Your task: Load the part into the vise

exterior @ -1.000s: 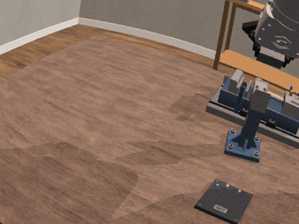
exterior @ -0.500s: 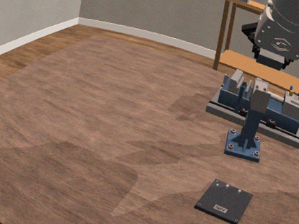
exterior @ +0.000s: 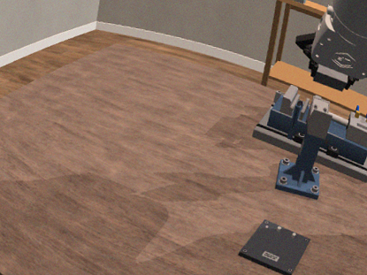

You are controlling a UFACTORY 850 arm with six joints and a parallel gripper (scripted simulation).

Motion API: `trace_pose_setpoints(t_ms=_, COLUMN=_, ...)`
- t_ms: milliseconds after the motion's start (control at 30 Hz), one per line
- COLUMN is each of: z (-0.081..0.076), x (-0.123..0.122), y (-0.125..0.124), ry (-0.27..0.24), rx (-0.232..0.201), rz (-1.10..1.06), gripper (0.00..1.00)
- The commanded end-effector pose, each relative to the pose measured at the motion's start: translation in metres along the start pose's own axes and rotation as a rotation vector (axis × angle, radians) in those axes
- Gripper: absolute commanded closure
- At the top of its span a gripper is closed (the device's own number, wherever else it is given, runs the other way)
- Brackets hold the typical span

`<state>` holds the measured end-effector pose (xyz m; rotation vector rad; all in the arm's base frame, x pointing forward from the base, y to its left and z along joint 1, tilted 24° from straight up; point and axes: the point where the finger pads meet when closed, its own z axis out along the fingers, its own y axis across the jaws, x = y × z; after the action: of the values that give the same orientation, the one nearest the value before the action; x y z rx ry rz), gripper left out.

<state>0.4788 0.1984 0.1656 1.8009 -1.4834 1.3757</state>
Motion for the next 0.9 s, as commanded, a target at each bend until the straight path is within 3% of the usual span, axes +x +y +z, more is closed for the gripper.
trace_pose_setpoints(t_ms=0, z=0.001, x=-0.001, y=-0.001, ry=0.000, rx=0.001, rz=0.001, gripper=1.00)
trace_pose_setpoints(t_ms=867, z=0.019, x=-0.020, y=-0.001, ry=0.000, rx=0.001, rz=0.001, gripper=1.00)
